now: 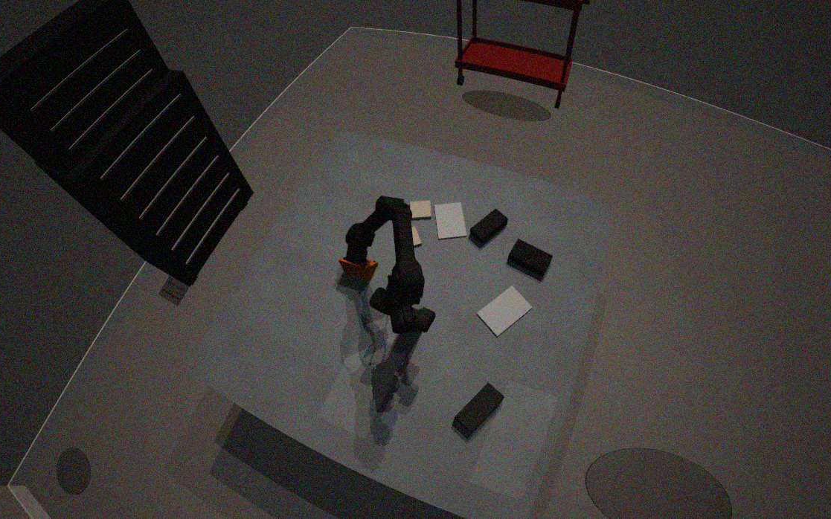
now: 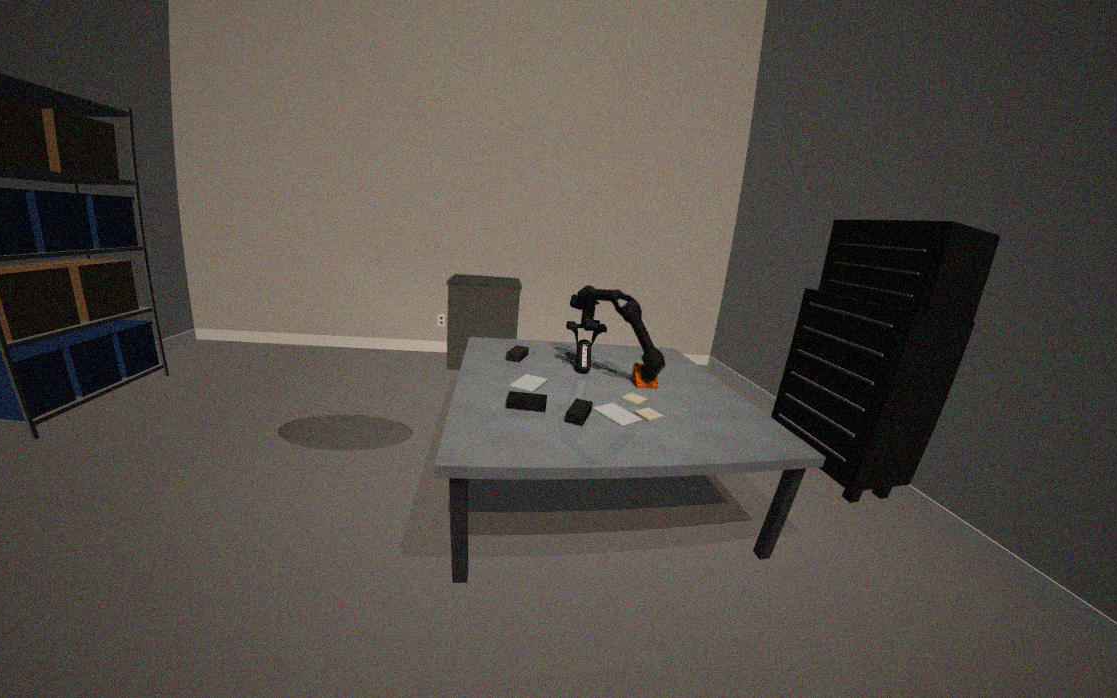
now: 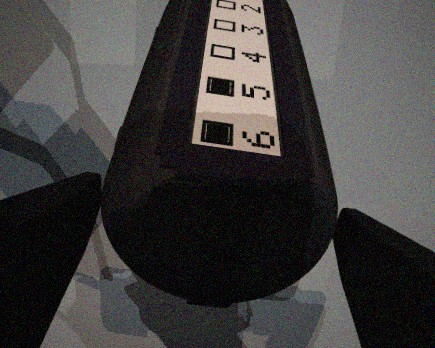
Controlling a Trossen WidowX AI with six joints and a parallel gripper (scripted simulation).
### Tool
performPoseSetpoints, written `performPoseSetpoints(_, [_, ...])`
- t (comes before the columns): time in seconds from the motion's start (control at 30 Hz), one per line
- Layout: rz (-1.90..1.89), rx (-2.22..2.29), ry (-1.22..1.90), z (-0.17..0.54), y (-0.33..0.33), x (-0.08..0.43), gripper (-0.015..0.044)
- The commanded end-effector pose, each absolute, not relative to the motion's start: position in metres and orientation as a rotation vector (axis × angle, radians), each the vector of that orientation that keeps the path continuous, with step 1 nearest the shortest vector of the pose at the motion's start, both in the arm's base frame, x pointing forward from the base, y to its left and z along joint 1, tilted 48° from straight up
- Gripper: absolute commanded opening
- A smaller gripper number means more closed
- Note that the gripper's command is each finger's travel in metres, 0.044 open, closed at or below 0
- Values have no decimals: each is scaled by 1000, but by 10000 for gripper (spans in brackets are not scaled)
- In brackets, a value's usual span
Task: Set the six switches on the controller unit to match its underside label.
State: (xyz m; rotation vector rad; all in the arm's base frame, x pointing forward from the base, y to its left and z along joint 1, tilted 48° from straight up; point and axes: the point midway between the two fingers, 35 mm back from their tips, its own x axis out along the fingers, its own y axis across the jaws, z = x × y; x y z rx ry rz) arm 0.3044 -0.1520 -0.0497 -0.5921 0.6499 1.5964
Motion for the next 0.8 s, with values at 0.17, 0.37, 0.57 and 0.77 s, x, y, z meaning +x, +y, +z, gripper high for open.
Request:
performPoseSetpoints(0.17, [1595,-572,645,-43,-144,304,336])
performPoseSetpoints(0.37, [1595,-572,645,-39,-141,304,336])
performPoseSetpoints(0.57, [1595,-571,645,-34,-137,304,336])
performPoseSetpoints(0.77, [1595,-571,644,-28,-132,304,336])
